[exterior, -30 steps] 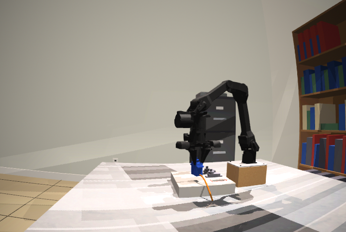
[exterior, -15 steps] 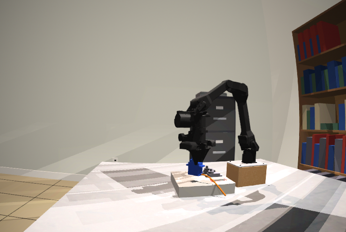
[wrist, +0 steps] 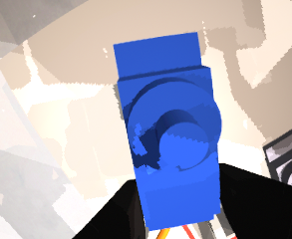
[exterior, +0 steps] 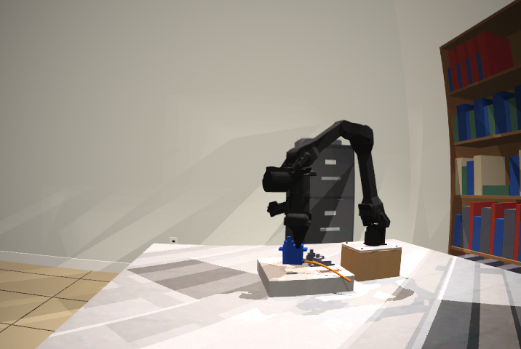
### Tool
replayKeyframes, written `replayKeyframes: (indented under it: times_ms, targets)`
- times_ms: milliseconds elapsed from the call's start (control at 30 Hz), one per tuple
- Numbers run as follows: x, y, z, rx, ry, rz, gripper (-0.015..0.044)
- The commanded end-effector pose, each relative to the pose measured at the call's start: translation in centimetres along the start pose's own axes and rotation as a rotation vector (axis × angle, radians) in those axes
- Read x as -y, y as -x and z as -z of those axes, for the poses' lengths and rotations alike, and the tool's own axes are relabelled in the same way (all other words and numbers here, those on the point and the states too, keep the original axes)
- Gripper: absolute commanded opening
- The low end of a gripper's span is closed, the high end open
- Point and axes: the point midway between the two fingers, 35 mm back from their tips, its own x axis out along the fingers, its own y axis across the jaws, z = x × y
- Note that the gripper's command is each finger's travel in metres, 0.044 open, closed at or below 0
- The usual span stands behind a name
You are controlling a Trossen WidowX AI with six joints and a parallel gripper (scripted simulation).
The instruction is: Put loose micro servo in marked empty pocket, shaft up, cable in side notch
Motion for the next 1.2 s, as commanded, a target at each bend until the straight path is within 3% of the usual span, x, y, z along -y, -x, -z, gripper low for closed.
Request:
replayKeyframes:
  times_ms: [0,200,500,1167]
  targets:
    - [0.0,0.0,0.0,-0.003,0.142,0.0,0.0]
    - [0.0,0.0,0.0,-0.003,0.327,-0.001,0.0]
    - [0.2,0.0,0.7,-0.003,0.332,-0.001,0.0]
    - [3.1,0.0,9.3,-0.01,0.333,0.0,0.0]
